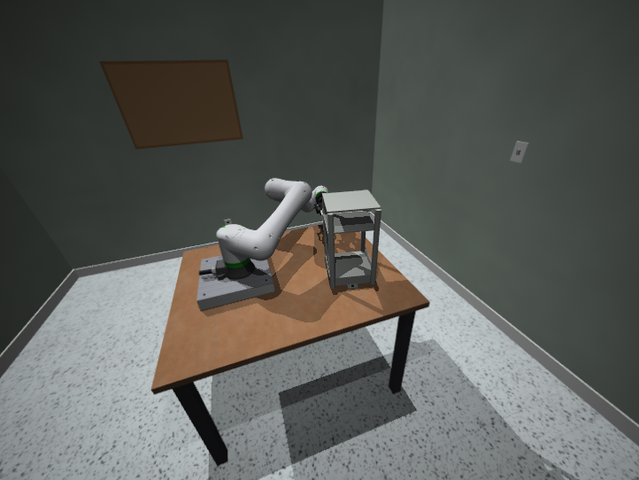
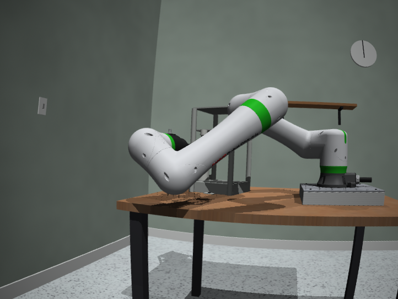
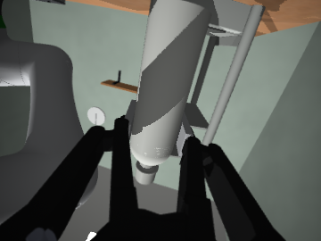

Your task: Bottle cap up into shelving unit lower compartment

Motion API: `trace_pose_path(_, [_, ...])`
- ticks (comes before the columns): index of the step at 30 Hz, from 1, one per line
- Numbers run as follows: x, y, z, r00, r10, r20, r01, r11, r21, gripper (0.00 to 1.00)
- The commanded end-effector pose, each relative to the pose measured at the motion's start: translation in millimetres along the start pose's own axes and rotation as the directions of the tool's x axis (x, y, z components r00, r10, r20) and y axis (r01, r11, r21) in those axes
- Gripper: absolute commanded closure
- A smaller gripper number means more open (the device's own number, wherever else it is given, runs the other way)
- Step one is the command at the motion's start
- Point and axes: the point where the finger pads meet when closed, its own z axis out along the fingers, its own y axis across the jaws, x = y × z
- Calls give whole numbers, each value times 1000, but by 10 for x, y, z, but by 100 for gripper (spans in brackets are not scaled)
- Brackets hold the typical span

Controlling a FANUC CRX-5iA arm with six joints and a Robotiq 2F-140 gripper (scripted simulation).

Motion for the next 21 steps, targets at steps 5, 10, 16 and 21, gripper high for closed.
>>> trace_pose_path(5, [-2, 0, 0, 1000, 0, 0, 0, 1000, 0, 100])
trace_pose_path(10, [-2, 0, 2, 1000, 0, 0, 0, 1000, 0, 100])
trace_pose_path(16, [-2, 1, 26, 1000, 0, 0, 0, 1000, 0, 100])
trace_pose_path(21, [-2, 0, 51, 1000, 0, 0, 0, 1000, 0, 100])
